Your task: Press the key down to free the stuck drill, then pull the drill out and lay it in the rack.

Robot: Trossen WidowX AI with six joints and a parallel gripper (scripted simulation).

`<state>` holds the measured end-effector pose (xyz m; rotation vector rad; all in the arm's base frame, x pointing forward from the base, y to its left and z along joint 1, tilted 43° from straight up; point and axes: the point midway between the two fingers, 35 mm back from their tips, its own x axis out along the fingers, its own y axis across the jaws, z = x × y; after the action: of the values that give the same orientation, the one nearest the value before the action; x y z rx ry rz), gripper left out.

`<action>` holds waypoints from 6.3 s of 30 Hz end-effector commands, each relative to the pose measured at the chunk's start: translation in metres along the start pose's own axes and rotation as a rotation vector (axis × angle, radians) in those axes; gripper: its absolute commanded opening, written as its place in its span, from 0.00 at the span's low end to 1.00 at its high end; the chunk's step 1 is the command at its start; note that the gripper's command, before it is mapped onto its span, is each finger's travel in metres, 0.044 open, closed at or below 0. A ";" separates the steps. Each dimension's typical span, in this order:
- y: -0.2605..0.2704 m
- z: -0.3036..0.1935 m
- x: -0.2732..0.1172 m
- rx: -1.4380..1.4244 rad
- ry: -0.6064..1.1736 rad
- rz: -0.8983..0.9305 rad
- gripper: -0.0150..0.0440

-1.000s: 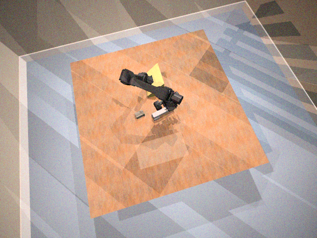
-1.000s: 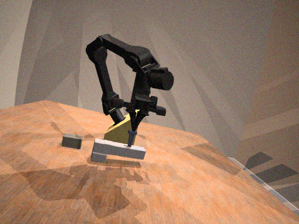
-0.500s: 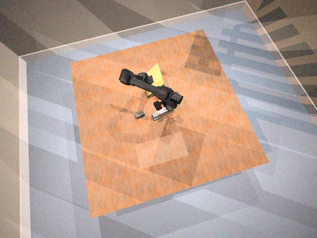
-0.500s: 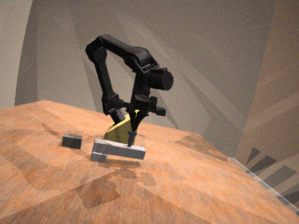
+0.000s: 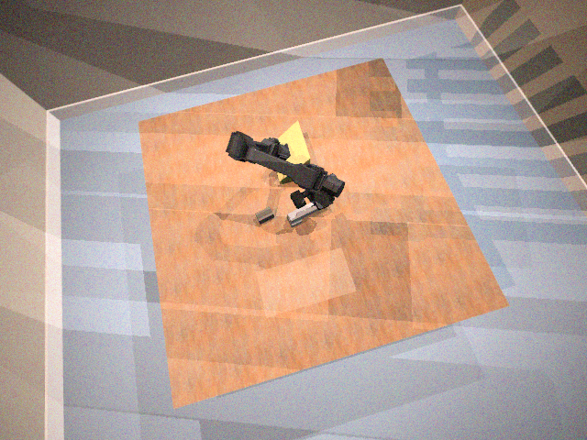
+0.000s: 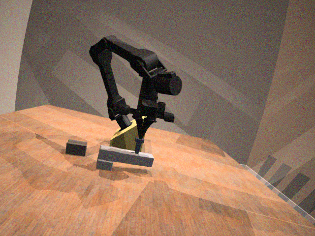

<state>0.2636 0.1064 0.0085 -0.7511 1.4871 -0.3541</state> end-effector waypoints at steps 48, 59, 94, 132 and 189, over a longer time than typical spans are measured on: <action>-0.158 0.002 0.035 -1.481 0.059 0.020 1.00; -0.168 -0.002 0.041 -1.575 0.069 0.021 1.00; -0.161 -0.002 0.067 -1.575 0.068 0.021 1.00; -0.156 -0.004 0.089 -1.570 0.065 0.021 0.25; -0.192 -0.004 0.087 -1.574 0.071 0.019 1.00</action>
<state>0.3118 -0.0915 0.0683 -1.9196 1.6613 0.9776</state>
